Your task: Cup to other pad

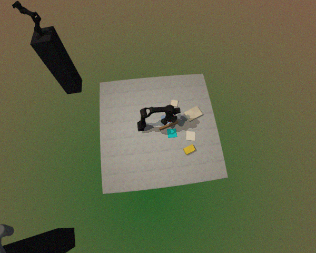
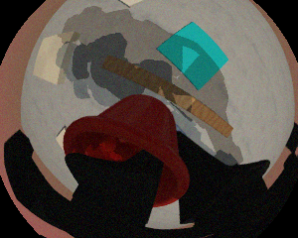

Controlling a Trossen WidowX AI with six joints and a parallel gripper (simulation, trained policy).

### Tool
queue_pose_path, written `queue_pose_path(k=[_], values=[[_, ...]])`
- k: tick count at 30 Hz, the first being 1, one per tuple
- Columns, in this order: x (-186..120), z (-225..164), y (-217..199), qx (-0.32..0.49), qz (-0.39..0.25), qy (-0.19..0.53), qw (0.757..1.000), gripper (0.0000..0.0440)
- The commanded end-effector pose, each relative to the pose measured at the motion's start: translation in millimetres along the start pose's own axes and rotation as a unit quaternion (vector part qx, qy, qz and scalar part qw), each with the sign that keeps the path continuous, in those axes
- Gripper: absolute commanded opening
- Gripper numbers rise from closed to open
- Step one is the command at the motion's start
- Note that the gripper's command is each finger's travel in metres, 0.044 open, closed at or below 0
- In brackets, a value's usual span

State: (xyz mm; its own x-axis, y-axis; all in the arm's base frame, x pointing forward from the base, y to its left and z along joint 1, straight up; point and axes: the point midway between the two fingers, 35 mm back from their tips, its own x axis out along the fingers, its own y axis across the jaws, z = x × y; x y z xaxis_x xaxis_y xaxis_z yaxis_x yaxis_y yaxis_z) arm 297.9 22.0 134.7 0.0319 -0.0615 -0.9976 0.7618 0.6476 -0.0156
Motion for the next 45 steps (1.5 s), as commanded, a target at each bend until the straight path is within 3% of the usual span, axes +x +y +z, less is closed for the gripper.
queue_pose_path(k=[1, 13, 26, 45], values=[[-7.5, 12.0, -0.1, 0.017, 0.014, -0.009, 1.000, 0.0000], [-8.8, 56.5, -12.2, 0.063, 0.037, -0.043, 0.996, 0.0000], [12.0, 95.9, -33.4, 0.105, 0.043, -0.064, 0.992, 0.0000], [65.5, 103.7, -58.2, 0.136, 0.032, -0.061, 0.988, 0.0008]])
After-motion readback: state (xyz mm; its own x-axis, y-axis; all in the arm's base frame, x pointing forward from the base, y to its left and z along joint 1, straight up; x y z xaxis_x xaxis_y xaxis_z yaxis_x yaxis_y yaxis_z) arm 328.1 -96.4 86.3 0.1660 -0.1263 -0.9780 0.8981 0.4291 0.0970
